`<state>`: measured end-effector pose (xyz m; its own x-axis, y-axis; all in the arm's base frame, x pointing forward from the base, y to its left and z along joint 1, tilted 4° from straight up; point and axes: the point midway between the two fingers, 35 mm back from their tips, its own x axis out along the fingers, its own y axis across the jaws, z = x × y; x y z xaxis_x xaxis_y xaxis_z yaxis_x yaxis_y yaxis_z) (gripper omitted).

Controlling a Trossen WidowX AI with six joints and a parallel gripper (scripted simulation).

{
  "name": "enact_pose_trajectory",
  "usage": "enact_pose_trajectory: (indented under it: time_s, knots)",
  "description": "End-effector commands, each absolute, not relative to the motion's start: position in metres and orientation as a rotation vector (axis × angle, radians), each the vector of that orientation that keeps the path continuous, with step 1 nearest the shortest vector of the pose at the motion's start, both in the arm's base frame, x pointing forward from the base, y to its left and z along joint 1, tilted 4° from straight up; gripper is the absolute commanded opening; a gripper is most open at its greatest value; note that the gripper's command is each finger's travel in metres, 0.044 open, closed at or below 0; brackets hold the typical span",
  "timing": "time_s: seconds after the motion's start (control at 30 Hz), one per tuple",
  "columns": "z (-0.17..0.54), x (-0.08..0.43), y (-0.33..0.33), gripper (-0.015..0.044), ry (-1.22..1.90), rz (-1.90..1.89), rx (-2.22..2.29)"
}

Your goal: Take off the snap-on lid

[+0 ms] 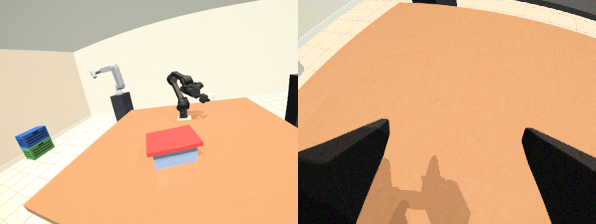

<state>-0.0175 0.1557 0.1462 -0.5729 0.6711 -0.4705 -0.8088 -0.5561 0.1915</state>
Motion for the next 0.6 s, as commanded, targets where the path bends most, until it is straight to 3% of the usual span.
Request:
enact_pose_trajectory:
  time_s: [0.0,0.17,0.4,0.57]
  knots:
    - [0.148,-0.017,0.156,0.0374,0.493,2.159,-0.436]
    - [0.19,-0.014,0.155,0.0243,0.517,2.152,-0.435]
    - [0.195,-0.012,0.156,0.0235,0.516,2.143,-0.434]
    - [0.183,0.036,0.162,0.0235,0.792,1.851,-0.333]
